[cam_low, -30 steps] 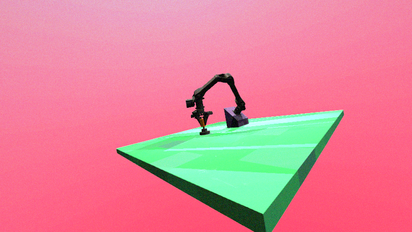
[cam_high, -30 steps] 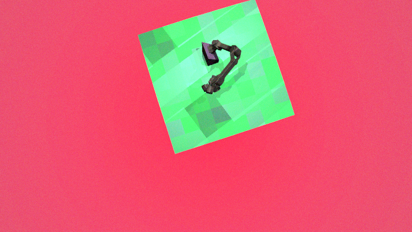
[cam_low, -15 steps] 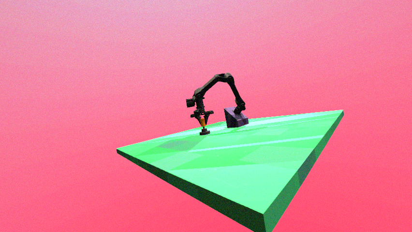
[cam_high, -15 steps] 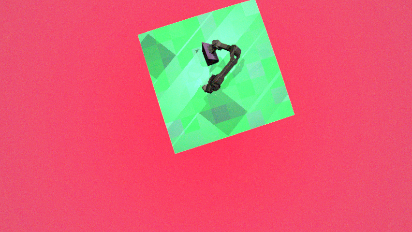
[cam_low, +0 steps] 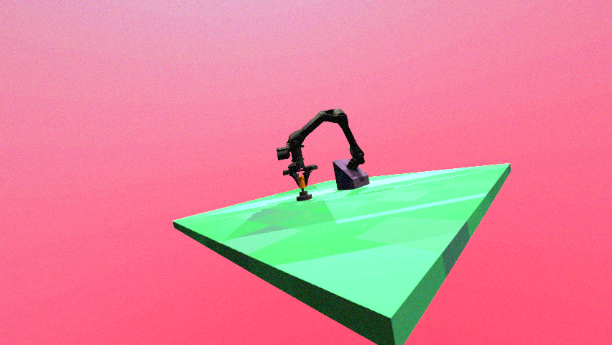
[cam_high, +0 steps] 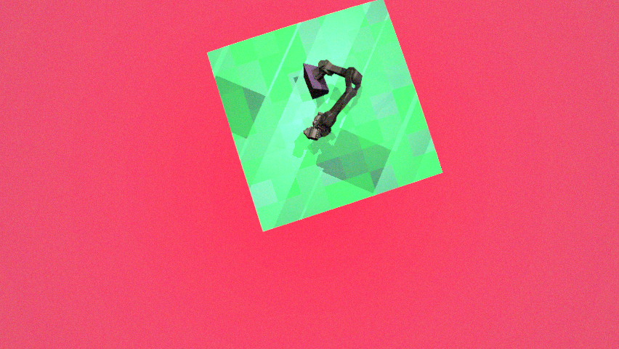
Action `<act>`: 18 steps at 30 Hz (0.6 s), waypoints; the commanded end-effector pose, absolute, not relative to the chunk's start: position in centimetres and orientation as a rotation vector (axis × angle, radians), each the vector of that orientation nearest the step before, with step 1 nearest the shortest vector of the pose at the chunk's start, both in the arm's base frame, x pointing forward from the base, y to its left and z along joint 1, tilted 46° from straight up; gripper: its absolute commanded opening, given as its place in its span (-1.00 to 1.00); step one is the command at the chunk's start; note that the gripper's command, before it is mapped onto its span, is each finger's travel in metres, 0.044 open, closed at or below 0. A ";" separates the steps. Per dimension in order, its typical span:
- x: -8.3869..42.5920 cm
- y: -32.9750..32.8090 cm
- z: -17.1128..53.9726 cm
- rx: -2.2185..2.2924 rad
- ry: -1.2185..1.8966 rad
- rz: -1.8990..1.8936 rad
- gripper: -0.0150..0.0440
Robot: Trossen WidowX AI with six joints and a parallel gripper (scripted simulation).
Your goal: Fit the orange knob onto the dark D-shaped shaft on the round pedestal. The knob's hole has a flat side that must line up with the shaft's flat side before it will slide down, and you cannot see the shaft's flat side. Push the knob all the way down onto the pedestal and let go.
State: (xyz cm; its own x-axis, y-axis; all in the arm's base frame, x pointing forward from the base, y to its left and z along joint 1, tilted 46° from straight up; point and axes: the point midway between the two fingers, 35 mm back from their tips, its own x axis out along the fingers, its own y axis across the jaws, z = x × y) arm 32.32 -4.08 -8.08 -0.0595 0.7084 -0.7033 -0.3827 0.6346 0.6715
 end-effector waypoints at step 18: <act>33.0 -3.9 -8.1 0.294 1.356 0.912 -0.49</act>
State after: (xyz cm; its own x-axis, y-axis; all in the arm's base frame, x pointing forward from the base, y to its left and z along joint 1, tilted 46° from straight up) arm 32.85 -3.87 -8.05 -0.0632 0.7049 -0.7064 -0.3917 0.6336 0.6672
